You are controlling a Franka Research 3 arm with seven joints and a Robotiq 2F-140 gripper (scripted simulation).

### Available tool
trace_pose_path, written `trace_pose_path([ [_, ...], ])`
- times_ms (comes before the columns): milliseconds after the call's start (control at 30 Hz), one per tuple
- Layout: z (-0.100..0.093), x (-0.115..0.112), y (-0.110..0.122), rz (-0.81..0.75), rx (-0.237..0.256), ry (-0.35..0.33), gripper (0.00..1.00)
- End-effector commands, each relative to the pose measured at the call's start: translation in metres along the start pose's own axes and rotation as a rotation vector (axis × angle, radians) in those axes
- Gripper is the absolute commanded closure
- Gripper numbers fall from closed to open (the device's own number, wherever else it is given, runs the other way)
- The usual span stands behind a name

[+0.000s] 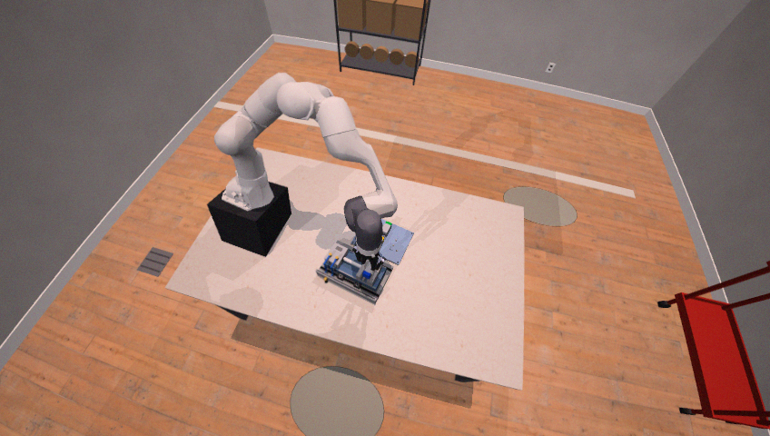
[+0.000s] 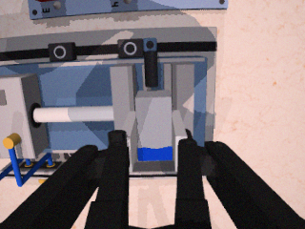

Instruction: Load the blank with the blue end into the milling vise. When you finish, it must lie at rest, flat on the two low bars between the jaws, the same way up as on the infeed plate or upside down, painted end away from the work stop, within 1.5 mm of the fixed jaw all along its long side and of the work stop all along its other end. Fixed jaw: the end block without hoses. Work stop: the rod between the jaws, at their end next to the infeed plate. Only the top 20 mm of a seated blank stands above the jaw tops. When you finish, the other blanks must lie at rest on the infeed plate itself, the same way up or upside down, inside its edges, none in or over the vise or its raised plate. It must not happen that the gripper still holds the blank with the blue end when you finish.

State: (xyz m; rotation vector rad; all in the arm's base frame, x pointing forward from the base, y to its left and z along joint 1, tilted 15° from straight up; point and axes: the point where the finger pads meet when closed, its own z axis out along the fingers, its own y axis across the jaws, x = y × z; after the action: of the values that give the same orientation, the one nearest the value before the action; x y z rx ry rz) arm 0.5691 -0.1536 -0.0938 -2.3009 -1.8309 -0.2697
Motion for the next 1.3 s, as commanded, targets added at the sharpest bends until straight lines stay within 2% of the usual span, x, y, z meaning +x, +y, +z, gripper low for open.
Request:
trace_pose_path([
  [0, -0.0016, -0.0020, 0.0008, -0.001, -0.001, -0.002, 1.00],
  [1267, -0.0002, 0.0004, 0.0003, 0.000, 0.000, -0.001, 1.00],
])
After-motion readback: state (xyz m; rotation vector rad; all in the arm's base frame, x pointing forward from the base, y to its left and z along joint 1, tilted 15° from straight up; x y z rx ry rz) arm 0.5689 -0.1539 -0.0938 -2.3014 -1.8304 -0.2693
